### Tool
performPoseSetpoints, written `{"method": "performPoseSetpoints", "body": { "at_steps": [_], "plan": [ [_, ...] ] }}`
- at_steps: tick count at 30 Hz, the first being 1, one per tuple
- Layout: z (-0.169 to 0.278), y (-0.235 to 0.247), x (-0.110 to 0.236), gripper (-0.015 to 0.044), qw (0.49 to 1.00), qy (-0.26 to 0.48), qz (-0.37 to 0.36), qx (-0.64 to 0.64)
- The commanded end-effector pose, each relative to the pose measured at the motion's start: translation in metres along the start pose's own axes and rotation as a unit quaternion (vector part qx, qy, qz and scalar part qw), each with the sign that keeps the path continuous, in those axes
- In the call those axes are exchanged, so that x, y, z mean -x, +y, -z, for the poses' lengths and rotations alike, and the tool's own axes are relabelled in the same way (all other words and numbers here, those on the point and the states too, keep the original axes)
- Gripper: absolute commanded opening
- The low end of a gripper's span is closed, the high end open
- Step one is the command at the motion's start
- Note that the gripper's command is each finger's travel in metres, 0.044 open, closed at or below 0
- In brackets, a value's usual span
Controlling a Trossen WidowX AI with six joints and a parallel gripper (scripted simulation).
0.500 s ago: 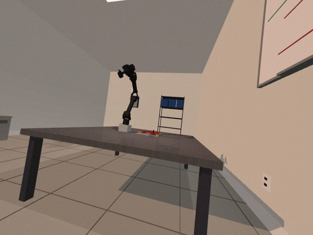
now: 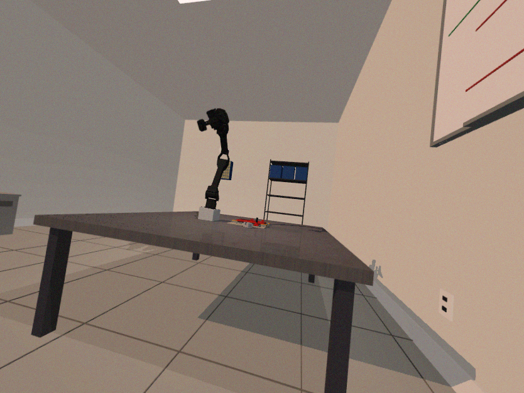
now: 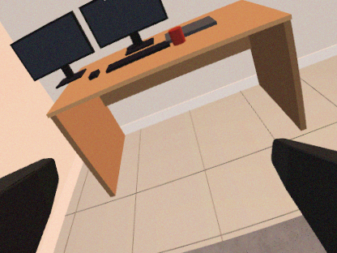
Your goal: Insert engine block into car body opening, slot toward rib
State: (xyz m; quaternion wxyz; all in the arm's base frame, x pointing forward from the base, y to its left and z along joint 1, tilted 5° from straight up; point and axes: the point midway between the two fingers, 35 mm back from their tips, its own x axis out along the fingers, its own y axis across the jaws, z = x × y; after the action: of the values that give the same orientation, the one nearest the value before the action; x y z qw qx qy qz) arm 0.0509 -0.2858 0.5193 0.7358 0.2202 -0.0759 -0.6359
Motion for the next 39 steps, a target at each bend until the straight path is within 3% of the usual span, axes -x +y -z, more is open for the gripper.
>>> {"method": "performPoseSetpoints", "body": {
  "at_steps": [1,16,39],
  "plan": [
    [0.026,0.005,-0.022,0.044,0.998,0.047,-0.007,0.046],
    [0.109,0.039,-0.061,0.044,0.96,0.169,-0.076,0.212],
    [0.221,0.089,-0.065,0.044,0.874,0.289,-0.188,0.343]
  ]
}}
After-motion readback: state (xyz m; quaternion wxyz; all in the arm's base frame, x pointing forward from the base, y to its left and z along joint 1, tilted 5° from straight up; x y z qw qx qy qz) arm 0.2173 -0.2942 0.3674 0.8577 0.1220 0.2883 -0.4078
